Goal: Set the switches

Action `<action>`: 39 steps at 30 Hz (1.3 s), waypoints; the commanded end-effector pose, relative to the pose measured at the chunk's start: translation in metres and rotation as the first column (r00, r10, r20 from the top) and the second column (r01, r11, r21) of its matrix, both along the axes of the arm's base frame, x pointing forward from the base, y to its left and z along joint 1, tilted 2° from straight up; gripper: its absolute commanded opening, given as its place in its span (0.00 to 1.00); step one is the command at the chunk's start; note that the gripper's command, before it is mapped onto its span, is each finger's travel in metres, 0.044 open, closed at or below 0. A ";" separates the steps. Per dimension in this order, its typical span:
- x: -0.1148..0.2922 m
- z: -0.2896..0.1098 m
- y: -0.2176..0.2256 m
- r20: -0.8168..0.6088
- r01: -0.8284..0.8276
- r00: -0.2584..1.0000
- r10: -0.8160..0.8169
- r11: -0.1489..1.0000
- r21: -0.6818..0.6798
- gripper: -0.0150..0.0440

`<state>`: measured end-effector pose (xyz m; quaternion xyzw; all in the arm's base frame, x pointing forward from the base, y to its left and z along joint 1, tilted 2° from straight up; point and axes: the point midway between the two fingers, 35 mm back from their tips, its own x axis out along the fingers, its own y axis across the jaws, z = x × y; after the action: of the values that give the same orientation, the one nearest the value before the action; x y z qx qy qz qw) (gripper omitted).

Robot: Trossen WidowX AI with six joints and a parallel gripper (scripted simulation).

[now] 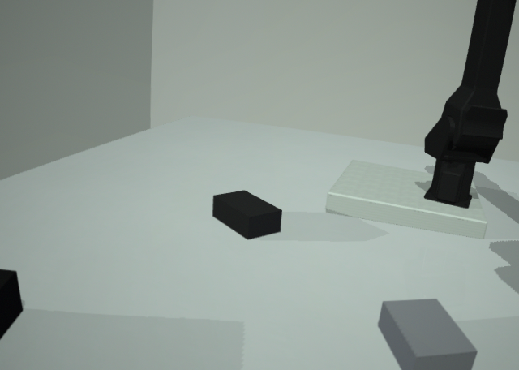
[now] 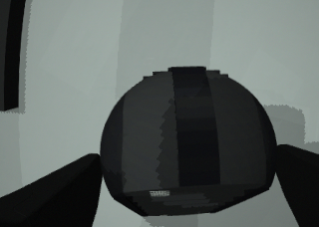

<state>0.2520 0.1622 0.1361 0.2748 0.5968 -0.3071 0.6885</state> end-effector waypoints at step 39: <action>-0.024 0.009 0.027 0.052 0.000 0.999 0.003 0.999 -0.053 0.82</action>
<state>0.2313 0.1852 0.1447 0.2648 0.5694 -0.3164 0.7110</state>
